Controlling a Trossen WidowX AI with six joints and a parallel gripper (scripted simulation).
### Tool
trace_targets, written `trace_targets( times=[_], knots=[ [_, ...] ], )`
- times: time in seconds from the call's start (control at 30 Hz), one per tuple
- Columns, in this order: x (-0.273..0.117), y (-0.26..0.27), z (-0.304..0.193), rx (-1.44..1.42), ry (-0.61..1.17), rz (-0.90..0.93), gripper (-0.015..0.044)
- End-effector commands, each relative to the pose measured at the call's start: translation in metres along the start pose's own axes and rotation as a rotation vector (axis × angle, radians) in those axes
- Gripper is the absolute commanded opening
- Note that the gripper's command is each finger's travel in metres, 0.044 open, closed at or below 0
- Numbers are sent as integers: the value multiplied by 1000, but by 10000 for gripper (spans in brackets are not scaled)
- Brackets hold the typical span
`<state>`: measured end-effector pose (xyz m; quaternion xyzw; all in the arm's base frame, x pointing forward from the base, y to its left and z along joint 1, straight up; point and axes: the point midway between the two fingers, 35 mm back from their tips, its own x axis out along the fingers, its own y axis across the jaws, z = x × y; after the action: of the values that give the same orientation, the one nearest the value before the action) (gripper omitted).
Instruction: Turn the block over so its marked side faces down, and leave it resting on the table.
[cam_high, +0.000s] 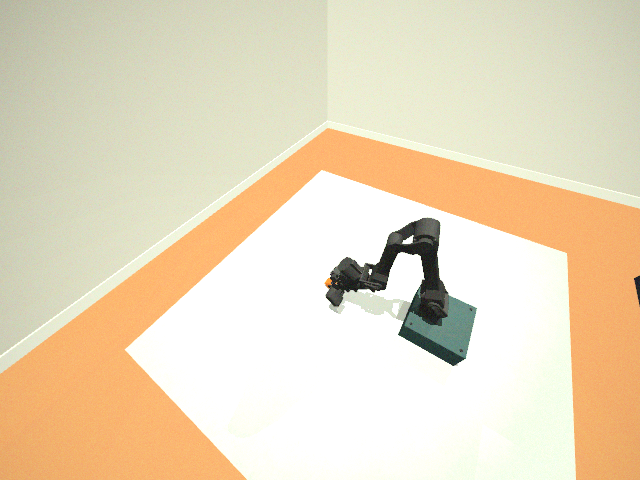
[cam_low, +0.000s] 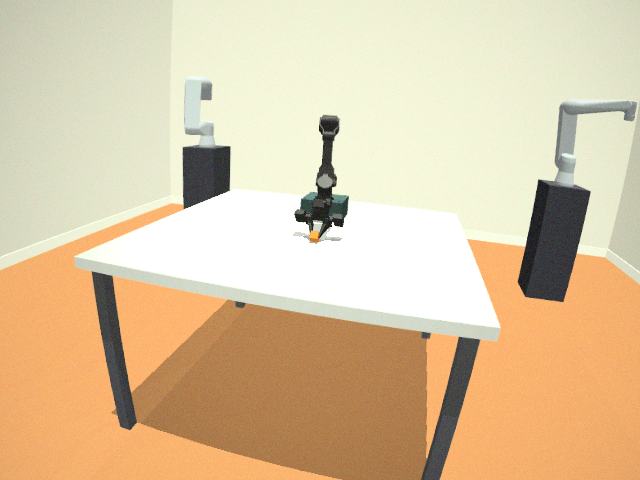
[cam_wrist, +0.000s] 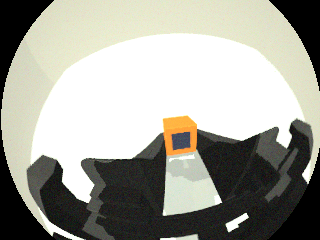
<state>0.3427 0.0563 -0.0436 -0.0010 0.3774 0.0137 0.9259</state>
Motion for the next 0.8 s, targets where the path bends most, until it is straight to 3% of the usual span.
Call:
trace_targets(
  times=[0.0, 0.77],
  knots=[
    [2, -1, -9, -10, -26, -5, 0],
    [-14, -4, -16, -1, -277, -5, 0]
  ],
)
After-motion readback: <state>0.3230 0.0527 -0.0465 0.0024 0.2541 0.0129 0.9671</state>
